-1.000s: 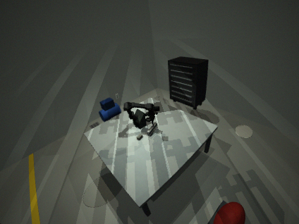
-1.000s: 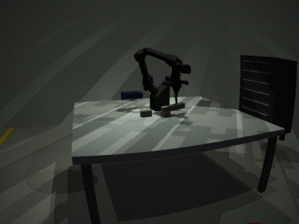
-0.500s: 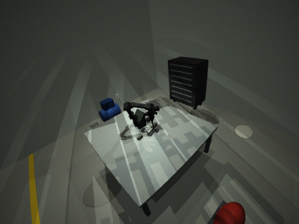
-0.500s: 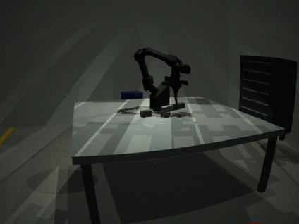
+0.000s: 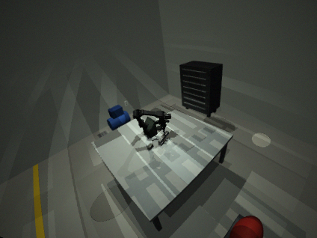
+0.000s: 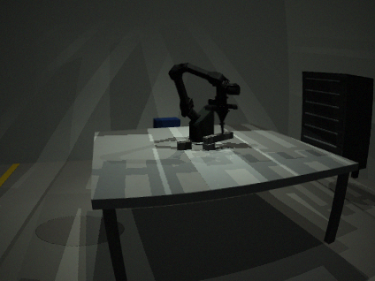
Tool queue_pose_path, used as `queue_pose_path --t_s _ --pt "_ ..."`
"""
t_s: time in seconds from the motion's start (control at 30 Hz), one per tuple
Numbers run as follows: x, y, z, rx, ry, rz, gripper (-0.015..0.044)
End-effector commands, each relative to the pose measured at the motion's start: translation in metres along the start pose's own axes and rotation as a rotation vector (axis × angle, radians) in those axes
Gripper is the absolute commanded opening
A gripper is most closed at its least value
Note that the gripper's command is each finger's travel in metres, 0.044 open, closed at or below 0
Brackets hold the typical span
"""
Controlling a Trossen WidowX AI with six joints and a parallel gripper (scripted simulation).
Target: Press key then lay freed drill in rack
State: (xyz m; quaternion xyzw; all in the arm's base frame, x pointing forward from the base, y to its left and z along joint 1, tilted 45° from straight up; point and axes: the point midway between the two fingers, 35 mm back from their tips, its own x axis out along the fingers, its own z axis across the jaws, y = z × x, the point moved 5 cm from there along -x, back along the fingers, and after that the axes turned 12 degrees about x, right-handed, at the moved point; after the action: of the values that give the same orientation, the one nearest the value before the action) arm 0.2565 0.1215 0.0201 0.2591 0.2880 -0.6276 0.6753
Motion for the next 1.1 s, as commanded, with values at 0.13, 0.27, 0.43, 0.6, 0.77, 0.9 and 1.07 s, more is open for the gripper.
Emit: queue_pose_path --t_s 0.13,0.27,0.43,0.6,0.77,0.9,1.07 --pt "0.010 0.000 0.000 0.000 -0.004 -0.020 0.0000" --pt "0.011 -0.001 0.000 0.000 -0.004 -0.020 0.0000" --pt "0.012 -0.002 0.000 0.000 -0.004 -0.020 0.0000" --pt "0.013 -0.004 0.001 0.000 -0.005 -0.020 0.0000" --pt "0.015 -0.004 0.000 0.000 -0.005 -0.020 0.0000" --pt "0.017 -0.005 0.000 0.000 -0.005 -0.020 0.0000" --pt "0.019 -0.005 0.000 0.000 -0.005 -0.020 0.0000"
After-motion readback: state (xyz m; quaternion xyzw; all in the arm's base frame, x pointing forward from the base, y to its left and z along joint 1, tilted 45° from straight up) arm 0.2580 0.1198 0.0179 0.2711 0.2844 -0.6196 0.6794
